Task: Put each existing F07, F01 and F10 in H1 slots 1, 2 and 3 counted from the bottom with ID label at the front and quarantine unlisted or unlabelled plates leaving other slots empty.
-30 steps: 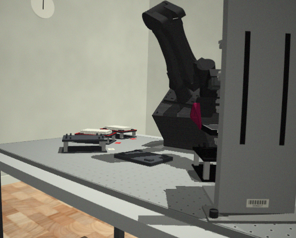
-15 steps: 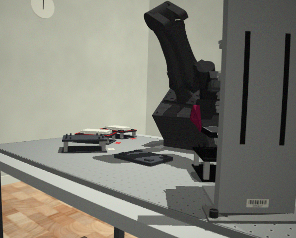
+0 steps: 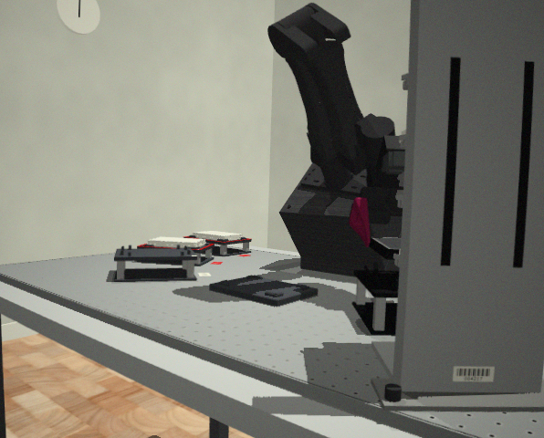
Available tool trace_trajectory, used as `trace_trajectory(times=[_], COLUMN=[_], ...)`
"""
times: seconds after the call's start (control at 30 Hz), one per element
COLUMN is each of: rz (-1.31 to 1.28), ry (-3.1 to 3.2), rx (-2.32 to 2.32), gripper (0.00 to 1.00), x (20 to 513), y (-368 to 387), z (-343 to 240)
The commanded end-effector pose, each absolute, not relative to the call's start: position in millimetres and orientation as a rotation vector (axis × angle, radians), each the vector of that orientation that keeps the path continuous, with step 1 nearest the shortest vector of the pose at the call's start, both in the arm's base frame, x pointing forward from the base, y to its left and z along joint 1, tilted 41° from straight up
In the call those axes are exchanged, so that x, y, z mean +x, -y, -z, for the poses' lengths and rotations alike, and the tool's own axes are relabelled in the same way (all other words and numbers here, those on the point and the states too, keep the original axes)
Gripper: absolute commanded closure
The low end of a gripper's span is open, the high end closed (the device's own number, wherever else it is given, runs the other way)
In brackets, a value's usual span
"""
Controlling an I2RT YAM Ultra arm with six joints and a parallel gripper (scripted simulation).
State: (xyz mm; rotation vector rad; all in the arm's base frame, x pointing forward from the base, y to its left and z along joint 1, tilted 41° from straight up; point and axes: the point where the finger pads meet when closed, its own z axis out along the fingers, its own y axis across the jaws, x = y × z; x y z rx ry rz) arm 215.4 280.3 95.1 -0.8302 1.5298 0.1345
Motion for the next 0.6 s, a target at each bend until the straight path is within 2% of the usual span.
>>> trace_trajectory(times=[0.0,0.57], rz=[-0.156,-0.156], ry=[-1.515,-1.515], rx=[-0.822,-0.822], gripper=[0.14,0.14], x=[214.6,219.2], y=[-283.4,-284.0], z=[-99.9,-94.0])
